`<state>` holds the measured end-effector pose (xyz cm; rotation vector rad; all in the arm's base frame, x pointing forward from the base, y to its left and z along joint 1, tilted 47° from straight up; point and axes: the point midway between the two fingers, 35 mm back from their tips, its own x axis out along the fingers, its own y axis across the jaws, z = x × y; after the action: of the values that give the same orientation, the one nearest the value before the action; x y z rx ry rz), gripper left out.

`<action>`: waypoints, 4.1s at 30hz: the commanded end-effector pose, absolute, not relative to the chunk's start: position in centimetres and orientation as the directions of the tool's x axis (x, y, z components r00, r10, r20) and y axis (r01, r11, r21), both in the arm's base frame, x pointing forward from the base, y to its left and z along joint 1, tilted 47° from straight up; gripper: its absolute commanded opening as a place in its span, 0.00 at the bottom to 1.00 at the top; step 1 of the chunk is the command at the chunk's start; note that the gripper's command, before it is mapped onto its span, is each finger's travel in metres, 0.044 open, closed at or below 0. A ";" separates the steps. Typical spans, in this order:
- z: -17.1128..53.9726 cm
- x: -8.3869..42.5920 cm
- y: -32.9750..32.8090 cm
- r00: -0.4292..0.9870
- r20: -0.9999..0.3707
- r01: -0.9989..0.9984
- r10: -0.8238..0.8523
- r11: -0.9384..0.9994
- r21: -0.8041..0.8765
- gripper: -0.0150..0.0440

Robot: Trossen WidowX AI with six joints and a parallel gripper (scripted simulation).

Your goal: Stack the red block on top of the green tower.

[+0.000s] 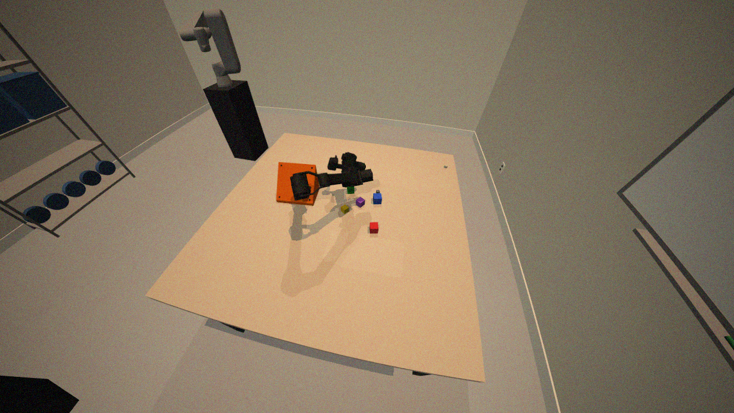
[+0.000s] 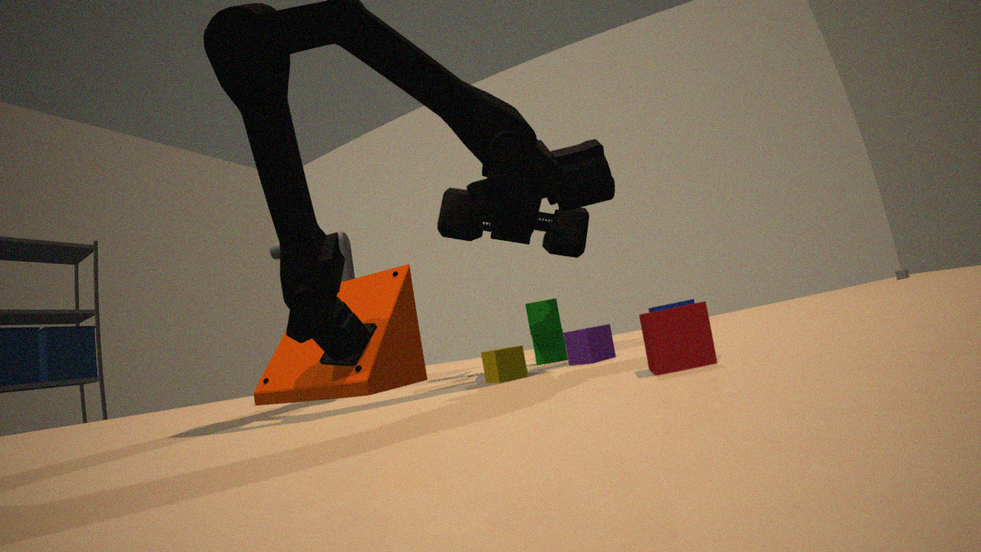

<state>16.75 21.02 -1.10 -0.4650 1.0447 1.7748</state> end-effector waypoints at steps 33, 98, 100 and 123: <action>13.5 36.8 4.6 0.098 -0.802 -0.418 -0.589 0.707 -0.570 1.00; 11.0 39.8 -4.9 0.155 -0.677 -0.254 -0.719 0.633 -0.731 1.00; 11.0 39.8 -4.9 0.155 -0.677 -0.254 -0.719 0.633 -0.731 1.00; 11.0 39.8 -4.9 0.155 -0.677 -0.254 -0.719 0.633 -0.731 0.47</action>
<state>39.82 -4.91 10.98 -0.8782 1.4199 -0.4041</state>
